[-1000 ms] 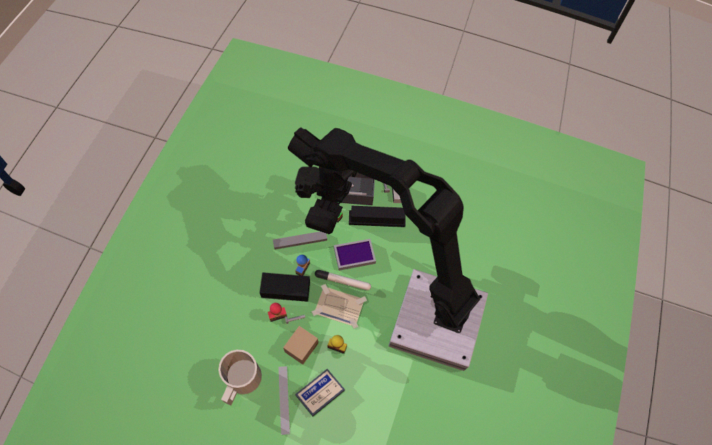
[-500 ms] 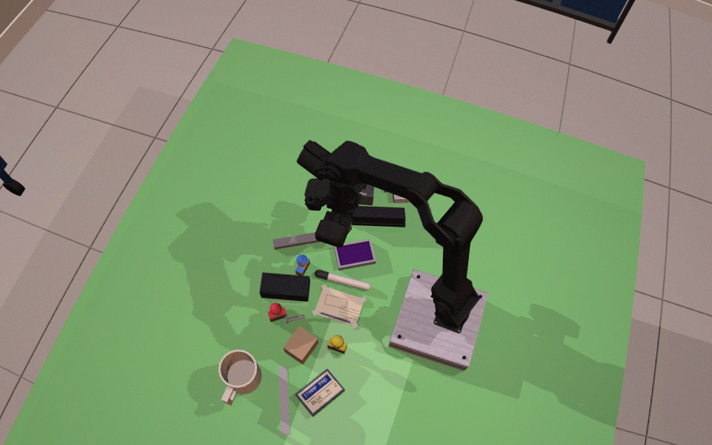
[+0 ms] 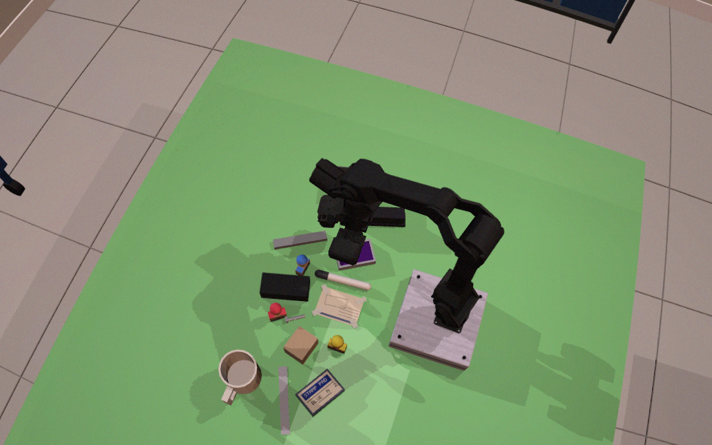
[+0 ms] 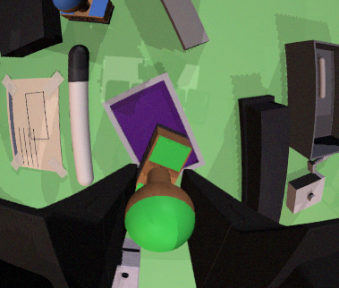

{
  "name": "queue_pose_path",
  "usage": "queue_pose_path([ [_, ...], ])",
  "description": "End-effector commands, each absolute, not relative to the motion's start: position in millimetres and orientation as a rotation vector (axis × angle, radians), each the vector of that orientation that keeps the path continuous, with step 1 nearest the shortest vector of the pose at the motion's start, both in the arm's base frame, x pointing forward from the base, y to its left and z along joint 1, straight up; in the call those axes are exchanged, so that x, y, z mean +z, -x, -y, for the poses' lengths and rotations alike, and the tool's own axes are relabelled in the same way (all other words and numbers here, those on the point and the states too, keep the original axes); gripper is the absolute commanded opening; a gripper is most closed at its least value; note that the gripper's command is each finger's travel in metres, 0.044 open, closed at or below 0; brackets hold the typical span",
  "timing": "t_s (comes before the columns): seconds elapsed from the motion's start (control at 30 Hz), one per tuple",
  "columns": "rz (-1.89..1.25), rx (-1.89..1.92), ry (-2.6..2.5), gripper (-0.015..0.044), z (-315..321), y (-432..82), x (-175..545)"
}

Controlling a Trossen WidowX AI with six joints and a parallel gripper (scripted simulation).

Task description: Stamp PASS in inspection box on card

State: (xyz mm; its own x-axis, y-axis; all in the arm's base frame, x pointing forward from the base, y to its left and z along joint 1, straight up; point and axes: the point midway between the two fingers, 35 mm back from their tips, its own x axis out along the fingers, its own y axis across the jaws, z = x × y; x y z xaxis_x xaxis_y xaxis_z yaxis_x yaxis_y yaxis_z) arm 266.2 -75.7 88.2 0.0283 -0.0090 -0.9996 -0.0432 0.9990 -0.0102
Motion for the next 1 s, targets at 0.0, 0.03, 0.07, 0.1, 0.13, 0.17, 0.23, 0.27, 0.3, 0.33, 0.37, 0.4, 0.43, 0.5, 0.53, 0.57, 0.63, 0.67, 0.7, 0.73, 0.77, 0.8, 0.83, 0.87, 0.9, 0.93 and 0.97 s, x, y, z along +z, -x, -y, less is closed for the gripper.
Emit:
queue_pose_path([
  [0.0, -1.547, 0.021, 0.04, 0.0, 75, -264, 85],
  [0.03, -1.547, 0.021, 0.04, 0.0, 75, -264, 85],
  [0.07, -1.547, 0.021, 0.04, 0.0, 75, -264, 84],
  [0.1, -1.547, 0.021, 0.04, 0.0, 75, -264, 83],
  [0.13, -1.547, 0.021, 0.04, 0.0, 75, -264, 83],
  [0.17, -1.547, 0.021, 0.04, 0.0, 75, -264, 82],
  [0.23, -1.547, 0.022, 0.04, 0.0, 75, -265, 81],
  [0.27, -1.547, 0.022, 0.04, 0.0, 75, -265, 80],
  [0.3, -1.547, 0.022, 0.04, 0.0, 75, -265, 79],
  [0.33, -1.547, 0.022, 0.041, 0.0, 75, -265, 79],
  [0.37, -1.547, 0.022, 0.041, 0.0, 75, -265, 78],
  [0.4, -1.547, 0.022, 0.041, 0.0, 75, -265, 77],
  [0.43, -1.547, 0.022, 0.041, 0.0, 75, -265, 77],
  [0.5, -1.547, 0.022, 0.041, 0.0, 75, -265, 75],
  [0.53, -1.547, 0.022, 0.041, 0.0, 75, -265, 75],
  [0.57, -1.547, 0.022, 0.041, 0.0, 75, -265, 74],
  [0.63, -1.547, 0.022, 0.041, 0.0, 75, -265, 73],
  [0.67, -1.547, 0.022, 0.041, 0.0, 75, -265, 72],
  [0.7, -1.547, 0.022, 0.041, 0.0, 75, -265, 71],
  [0.73, -1.547, 0.022, 0.041, 0.0, 75, -265, 71],
  [0.77, -1.547, 0.022, 0.041, 0.0, 75, -265, 70],
  [0.8, -1.547, 0.022, 0.041, 0.0, 75, -265, 69],
  [0.83, -1.547, 0.022, 0.041, 0.0, 75, -265, 69],
  [0.87, -1.547, 0.022, 0.042, 0.0, 75, -265, 68],
  [0.9, -1.547, 0.022, 0.042, 0.0, 75, -266, 67],
  [0.93, -1.547, 0.022, 0.042, 0.0, 75, -266, 67],
  [0.97, -1.547, 0.022, 0.042, 0.0, 75, -266, 66],
])
